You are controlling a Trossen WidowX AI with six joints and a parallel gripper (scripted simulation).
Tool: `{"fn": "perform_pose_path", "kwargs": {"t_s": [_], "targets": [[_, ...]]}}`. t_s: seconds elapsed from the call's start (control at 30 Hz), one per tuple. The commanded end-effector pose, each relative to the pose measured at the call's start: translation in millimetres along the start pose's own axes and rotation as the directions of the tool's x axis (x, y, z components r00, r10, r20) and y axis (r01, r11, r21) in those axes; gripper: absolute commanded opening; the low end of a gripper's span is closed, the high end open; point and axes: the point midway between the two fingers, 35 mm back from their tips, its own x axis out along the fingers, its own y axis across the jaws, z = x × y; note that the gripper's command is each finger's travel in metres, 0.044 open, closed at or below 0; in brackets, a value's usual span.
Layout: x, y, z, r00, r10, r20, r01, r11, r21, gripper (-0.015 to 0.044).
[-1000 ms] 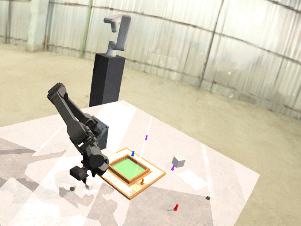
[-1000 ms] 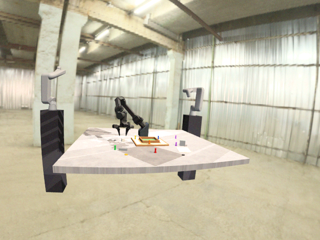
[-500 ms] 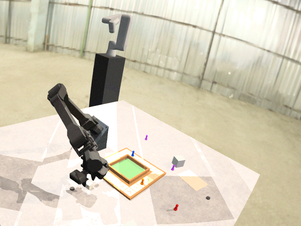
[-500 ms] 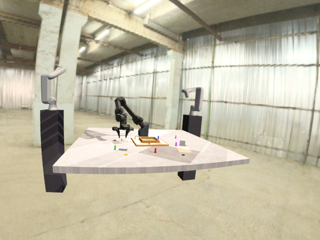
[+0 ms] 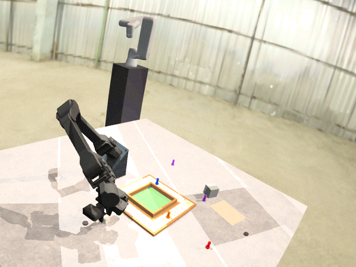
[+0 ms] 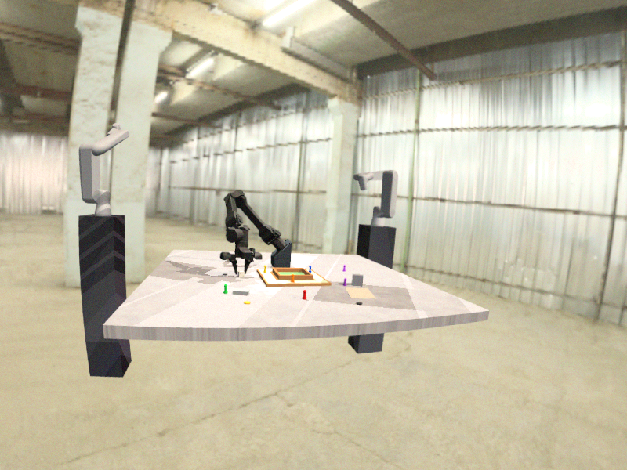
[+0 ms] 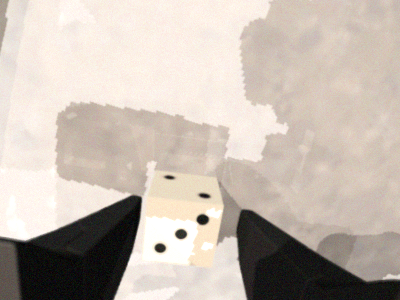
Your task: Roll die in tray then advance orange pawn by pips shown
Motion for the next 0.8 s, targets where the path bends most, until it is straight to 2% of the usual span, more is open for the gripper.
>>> {"fn": "perform_pose_path", "kwargs": {"t_s": [0.0, 0.27, 0.37, 0.77], "targets": [[2, 3, 0, 1.0, 0.007, -0.003, -0.007, 1.0, -0.011, 0.013], [2, 3, 0, 1.0, 0.007, -0.003, -0.007, 1.0, -0.011, 0.0077], [-1, 3, 1, 1.0, 0.008, -0.003, -0.008, 1.0, -0.01, 0.0], [-73, 3, 4, 1.0, 0.022, -0.002, -0.022, 1.0, -0.009, 0.0]]}}
